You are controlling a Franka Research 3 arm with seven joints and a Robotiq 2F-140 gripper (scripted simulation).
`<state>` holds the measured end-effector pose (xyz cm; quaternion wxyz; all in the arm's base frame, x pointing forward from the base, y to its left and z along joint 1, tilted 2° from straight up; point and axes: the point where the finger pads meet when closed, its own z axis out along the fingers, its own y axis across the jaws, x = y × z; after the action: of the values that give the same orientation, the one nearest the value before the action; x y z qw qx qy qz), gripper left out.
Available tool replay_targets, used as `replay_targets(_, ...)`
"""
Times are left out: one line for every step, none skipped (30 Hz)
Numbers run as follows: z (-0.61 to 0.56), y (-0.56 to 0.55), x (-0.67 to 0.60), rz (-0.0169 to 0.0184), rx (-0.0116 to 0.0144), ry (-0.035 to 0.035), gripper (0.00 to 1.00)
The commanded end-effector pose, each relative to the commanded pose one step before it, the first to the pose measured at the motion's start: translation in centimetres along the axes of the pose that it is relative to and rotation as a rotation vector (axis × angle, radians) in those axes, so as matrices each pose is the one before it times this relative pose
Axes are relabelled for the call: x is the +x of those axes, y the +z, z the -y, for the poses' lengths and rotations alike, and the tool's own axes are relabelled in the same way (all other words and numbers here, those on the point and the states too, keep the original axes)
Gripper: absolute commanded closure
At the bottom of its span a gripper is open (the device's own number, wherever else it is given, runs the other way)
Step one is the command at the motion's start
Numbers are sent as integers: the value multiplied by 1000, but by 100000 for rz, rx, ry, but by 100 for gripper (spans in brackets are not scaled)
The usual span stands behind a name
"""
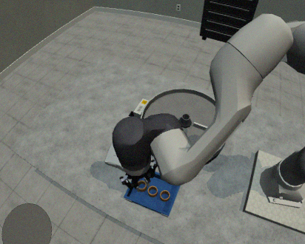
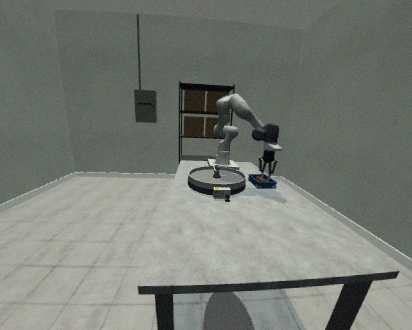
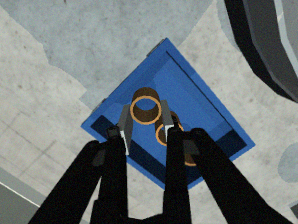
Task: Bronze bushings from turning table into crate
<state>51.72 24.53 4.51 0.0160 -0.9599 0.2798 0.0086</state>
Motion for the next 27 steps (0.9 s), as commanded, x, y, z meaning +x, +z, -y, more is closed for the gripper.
replay_targets(105, 195, 3, -247, 338, 186, 100)
replay_targets(1, 33, -4, 0, 0, 0, 100)
replay_targets(1, 31, -4, 0, 0, 0, 100)
replay_targets(1, 29, -3, 0, 0, 0, 100)
replay_targets(0, 26, -3, 0, 0, 0, 100)
replay_targets(0, 23, -3, 0, 0, 0, 100)
replay_targets(0, 0, 0, 0, 0, 0, 100)
replay_targets(0, 0, 0, 0, 0, 0, 100)
replay_targets(0, 20, -2, 0, 0, 0, 100)
replay_targets(0, 17, -2, 0, 0, 0, 100)
replay_targets(0, 14, -2, 0, 0, 0, 100)
replay_targets(0, 11, -1, 0, 0, 0, 100)
replay_targets(0, 8, -1, 0, 0, 0, 100)
replay_targets(0, 5, -1, 0, 0, 0, 100)
replay_targets(0, 3, 0, 0, 0, 0, 100)
replay_targets(0, 1, 0, 0, 0, 0, 100)
replay_targets(0, 0, 0, 0, 0, 0, 100)
replay_targets(0, 0, 0, 0, 0, 0, 100)
replay_targets(0, 0, 0, 0, 0, 0, 100)
replay_targets(0, 0, 0, 0, 0, 0, 100)
replay_targets(0, 0, 0, 0, 0, 0, 100)
replay_targets(0, 0, 0, 0, 0, 0, 100)
replay_targets(0, 0, 0, 0, 0, 0, 100)
replay_targets(0, 0, 0, 0, 0, 0, 100)
replay_targets(0, 0, 0, 0, 0, 0, 100)
replay_targets(0, 0, 0, 0, 0, 0, 100)
replay_targets(0, 0, 0, 0, 0, 0, 100)
